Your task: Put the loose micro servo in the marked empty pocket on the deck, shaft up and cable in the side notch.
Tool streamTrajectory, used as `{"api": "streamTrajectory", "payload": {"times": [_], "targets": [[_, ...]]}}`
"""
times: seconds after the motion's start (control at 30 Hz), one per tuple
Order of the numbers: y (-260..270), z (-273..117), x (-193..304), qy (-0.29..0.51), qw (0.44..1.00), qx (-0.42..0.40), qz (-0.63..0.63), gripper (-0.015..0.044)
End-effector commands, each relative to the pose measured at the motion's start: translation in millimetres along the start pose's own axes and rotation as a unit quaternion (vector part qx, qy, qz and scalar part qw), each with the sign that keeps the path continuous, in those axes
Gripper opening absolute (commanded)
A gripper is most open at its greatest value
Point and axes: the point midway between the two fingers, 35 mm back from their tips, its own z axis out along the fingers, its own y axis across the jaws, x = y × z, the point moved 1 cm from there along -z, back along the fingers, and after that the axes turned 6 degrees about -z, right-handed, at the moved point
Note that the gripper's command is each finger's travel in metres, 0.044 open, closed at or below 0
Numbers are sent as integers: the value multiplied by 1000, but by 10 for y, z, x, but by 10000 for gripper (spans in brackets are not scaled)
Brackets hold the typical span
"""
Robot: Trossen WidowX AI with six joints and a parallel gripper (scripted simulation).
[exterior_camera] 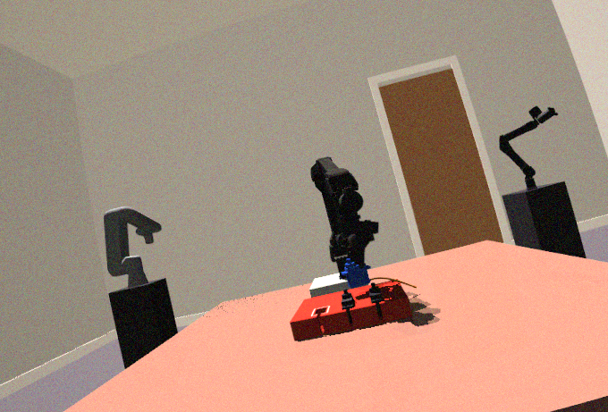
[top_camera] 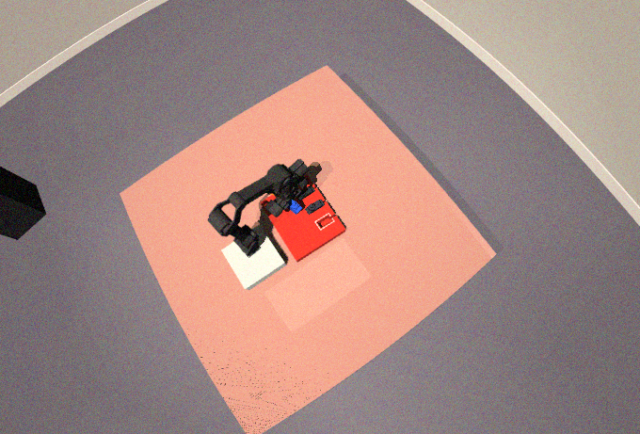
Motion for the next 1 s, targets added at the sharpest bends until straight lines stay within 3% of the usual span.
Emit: {"api": "streamTrajectory", "payload": {"times": [0.0, 0.47, 0.97], "targets": [[6, -12, 31, -1, 998, 3, 64, 0], [41, -12, 160, -2, 953, 3, 302, 0], [86, -11, 295, -2, 843, 2, 537, 0]]}}
